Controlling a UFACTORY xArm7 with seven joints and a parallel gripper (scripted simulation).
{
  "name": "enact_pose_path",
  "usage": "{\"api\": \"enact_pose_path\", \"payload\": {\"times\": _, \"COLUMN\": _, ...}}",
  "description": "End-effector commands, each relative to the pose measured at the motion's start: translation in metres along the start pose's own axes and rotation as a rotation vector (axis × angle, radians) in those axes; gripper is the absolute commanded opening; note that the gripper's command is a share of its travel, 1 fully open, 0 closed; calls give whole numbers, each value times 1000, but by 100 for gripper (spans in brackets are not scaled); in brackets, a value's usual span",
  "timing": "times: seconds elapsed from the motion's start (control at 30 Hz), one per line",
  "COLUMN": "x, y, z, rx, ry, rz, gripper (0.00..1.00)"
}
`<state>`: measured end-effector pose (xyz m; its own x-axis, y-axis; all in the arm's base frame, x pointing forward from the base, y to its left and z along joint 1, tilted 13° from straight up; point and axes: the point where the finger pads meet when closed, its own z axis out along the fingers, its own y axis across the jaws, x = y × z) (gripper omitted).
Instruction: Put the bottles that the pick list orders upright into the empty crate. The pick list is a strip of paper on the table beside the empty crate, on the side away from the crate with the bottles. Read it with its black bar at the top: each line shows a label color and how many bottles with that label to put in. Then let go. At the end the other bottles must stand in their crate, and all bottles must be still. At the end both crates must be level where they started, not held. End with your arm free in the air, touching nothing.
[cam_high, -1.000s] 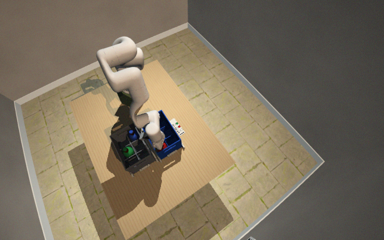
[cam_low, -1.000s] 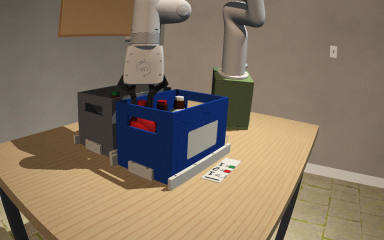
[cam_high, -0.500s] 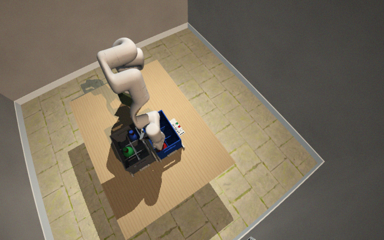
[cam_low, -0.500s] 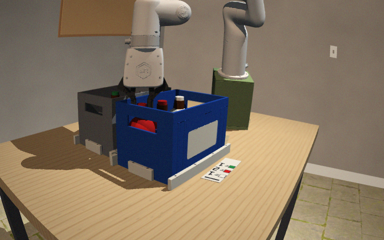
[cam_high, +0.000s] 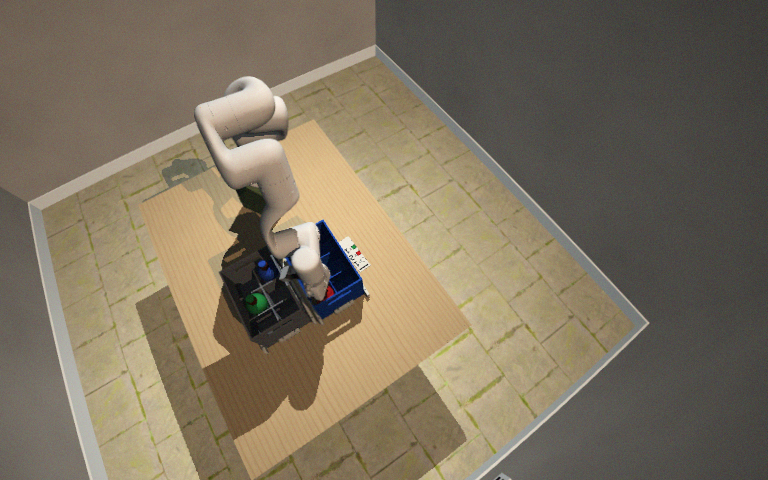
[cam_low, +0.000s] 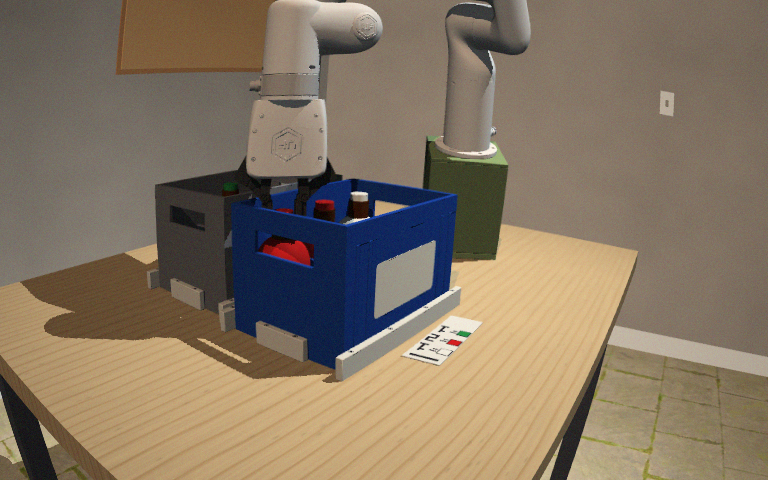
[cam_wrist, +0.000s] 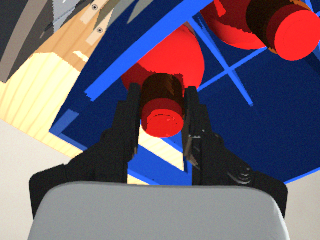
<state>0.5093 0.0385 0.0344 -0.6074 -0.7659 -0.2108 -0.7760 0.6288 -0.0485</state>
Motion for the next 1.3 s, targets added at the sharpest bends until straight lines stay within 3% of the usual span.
{"api": "enact_pose_path", "payload": {"times": 0.0, "x": -1, "y": -2, "z": -2, "rx": 4, "ry": -3, "rz": 0, "gripper": 0}}
{"api": "enact_pose_path", "payload": {"times": 1.2, "x": -1, "y": -2, "z": -2, "rx": 4, "ry": -3, "rz": 0, "gripper": 0}}
{"api": "enact_pose_path", "payload": {"times": 1.23, "x": -1, "y": -2, "z": 2, "rx": 4, "ry": -3, "rz": 0, "gripper": 65}}
{"api": "enact_pose_path", "payload": {"times": 1.27, "x": -1, "y": -2, "z": 2, "rx": 4, "ry": -3, "rz": 0, "gripper": 65}}
